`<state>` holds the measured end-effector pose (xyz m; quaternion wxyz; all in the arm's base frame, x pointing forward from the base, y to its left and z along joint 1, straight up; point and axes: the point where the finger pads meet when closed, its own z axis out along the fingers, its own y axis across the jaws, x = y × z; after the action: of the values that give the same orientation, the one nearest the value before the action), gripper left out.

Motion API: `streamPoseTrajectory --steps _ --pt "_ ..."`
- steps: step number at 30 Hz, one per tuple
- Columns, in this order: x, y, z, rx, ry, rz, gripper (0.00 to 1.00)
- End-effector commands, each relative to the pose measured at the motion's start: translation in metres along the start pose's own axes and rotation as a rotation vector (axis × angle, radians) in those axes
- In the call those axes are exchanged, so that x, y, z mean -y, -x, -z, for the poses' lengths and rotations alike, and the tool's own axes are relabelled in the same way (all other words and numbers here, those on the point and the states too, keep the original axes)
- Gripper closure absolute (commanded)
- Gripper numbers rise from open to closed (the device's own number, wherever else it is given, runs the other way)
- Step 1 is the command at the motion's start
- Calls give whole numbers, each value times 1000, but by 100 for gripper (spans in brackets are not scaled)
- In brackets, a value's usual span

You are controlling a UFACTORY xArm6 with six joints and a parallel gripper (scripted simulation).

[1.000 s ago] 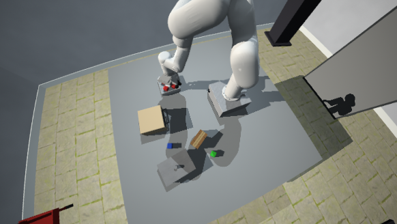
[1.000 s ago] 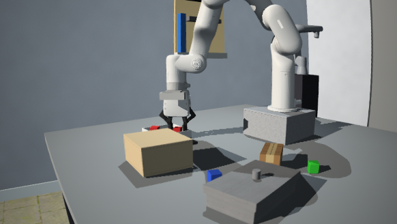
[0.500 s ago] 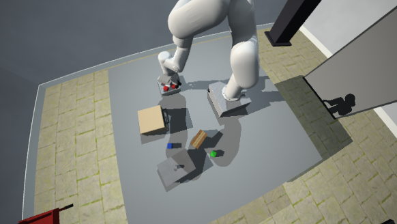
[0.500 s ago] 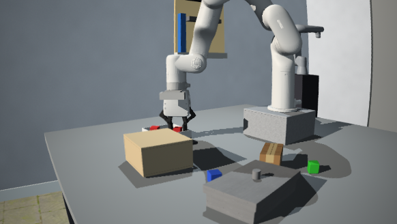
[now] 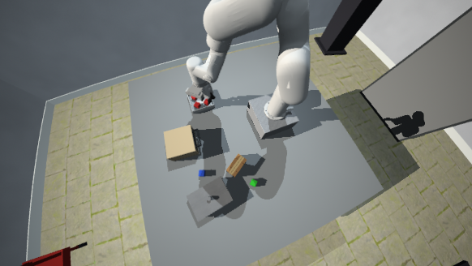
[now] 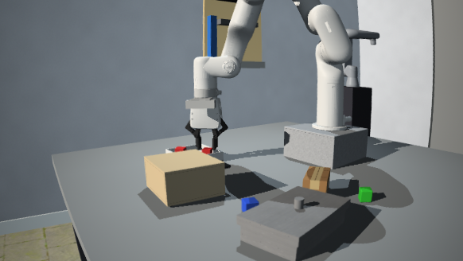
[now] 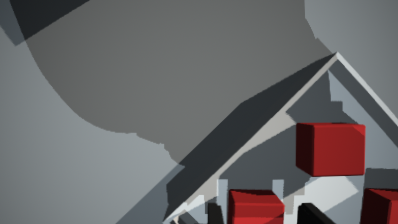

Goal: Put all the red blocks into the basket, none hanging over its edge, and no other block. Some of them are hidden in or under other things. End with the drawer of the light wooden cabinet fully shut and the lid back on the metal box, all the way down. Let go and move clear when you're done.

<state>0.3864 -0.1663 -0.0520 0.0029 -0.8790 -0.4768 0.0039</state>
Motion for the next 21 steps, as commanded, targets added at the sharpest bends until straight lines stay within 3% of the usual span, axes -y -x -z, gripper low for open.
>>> streamPoseTrajectory --steps 1,21 --pt "0 0 9 0 1 0 50" --pt "0 0 92 0 1 0 50"
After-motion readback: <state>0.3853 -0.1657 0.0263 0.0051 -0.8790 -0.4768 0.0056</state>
